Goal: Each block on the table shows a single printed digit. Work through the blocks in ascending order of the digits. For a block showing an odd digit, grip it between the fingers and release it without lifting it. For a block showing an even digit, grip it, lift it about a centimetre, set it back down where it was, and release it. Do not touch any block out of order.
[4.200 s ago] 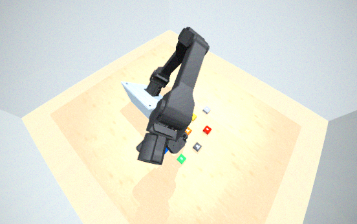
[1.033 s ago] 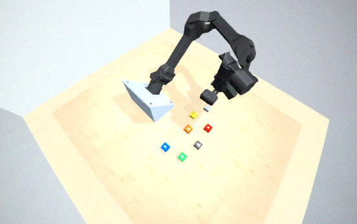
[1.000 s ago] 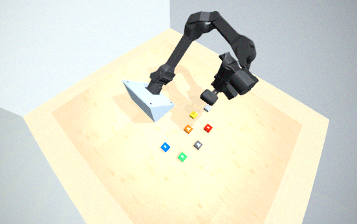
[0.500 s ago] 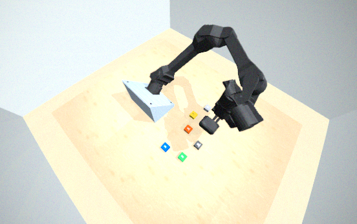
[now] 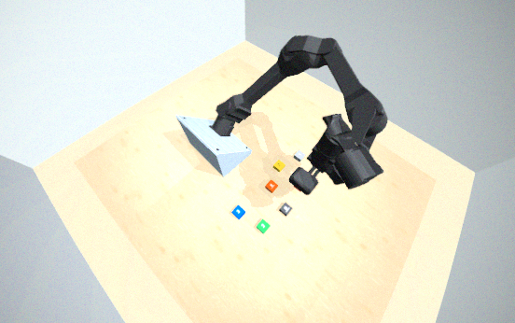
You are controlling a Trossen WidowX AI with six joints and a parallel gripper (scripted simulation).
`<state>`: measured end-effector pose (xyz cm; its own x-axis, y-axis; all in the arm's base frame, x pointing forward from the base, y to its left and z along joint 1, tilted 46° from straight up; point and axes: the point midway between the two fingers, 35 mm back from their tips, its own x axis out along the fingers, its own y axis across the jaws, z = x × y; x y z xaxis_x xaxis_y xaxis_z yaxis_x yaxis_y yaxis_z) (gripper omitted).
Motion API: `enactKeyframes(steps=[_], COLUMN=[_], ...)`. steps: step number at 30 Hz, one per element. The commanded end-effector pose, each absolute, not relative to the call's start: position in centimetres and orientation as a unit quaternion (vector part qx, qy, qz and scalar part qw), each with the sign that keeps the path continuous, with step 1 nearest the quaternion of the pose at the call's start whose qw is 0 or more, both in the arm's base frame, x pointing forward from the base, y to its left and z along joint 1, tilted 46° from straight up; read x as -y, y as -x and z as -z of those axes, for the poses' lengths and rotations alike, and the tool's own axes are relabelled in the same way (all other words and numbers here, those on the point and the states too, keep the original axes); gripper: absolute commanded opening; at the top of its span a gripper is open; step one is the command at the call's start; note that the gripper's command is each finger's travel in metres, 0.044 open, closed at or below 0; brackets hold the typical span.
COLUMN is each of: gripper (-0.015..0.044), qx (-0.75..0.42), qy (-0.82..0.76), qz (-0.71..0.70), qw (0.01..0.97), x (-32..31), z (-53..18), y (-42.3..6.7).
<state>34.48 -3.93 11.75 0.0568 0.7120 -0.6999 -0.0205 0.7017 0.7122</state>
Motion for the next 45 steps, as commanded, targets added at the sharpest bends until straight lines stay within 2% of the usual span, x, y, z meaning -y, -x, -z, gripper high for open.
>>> enactKeyframes(steps=[1, 9, 35, 41, 45], gripper=[0.04, 0.04, 0.04, 0.04, 0.04], qx=[-0.631, -0.631, -0.631, -0.632, -0.631], qy=[-0.271, -0.269, -0.269, -0.267, -0.267], qz=[-0.273, -0.272, -0.271, -0.269, -0.269], qw=[0.674, 0.675, 0.675, 0.676, 0.676], x=[4.0, 10.2, 10.4, 17.0, 17.9], z=[-11.7, -5.6, -5.4, 1.0, 2.1], y=[-34.5, -35.5, -35.5, -34.0, -33.5])
